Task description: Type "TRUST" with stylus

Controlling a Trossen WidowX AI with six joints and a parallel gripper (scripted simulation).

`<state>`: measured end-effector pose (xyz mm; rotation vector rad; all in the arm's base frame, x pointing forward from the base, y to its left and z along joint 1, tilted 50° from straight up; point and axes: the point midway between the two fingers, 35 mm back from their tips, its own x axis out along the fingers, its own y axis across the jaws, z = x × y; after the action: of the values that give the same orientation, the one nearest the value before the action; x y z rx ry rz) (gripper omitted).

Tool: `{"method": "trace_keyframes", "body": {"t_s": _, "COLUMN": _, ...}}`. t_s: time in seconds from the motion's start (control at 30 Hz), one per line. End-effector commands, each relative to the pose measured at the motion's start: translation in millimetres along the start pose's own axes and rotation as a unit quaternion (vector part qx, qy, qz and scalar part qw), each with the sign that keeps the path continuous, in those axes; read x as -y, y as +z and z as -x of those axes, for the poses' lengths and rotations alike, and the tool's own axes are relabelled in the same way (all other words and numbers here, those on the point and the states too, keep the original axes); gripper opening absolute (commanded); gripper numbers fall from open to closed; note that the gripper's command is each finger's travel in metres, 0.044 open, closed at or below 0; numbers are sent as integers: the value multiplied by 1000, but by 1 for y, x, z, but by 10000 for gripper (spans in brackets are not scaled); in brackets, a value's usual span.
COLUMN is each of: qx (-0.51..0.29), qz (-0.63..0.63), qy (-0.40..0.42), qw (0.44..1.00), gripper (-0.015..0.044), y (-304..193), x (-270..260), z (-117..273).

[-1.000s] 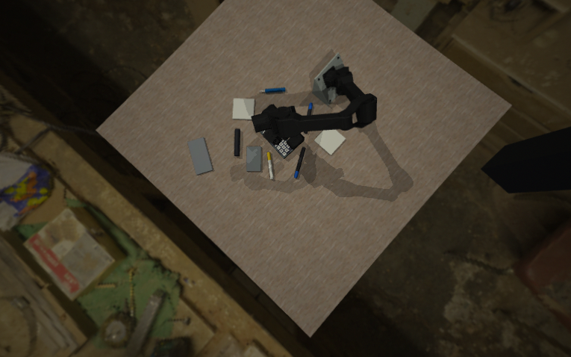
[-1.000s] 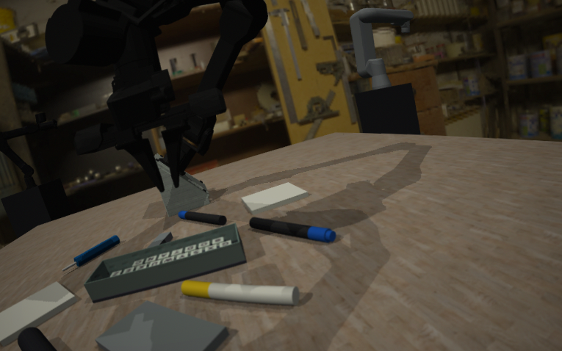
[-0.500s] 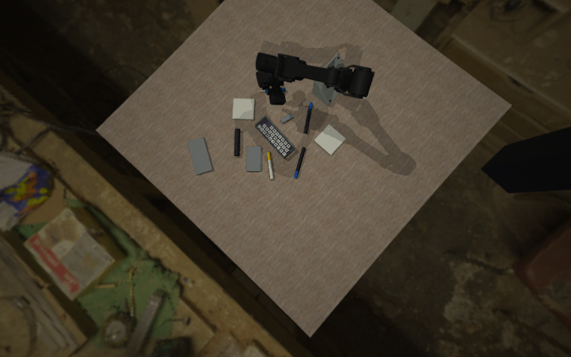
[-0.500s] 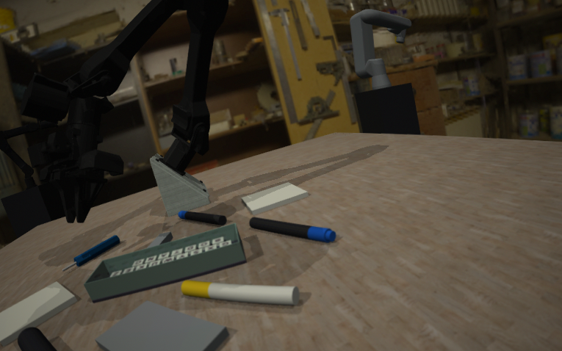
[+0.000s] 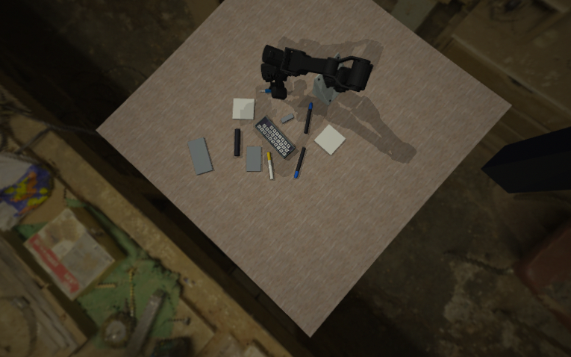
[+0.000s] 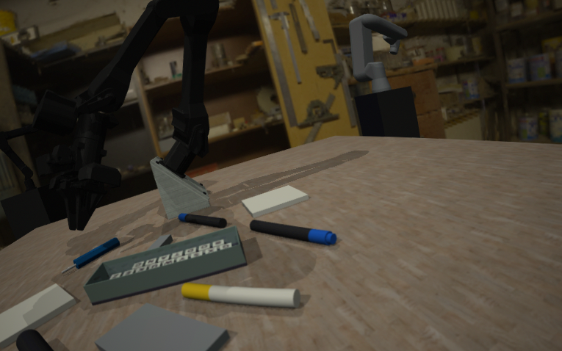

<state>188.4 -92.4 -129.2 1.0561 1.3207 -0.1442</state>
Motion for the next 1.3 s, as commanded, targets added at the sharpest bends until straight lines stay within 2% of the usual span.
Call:
{"method": "trace_keyframes", "body": {"t_s": 0.0, "qx": -1, "qz": -3, "qy": -2, "qw": 1000, "gripper": 150, "y": -3, "x": 1, "z": -2}}
{"method": "trace_keyframes", "body": {"t_s": 1.27, "qx": -1, "qz": -4, "qy": -1, "qw": 1000, "gripper": 150, "y": -20, "x": 2, "z": -28}}
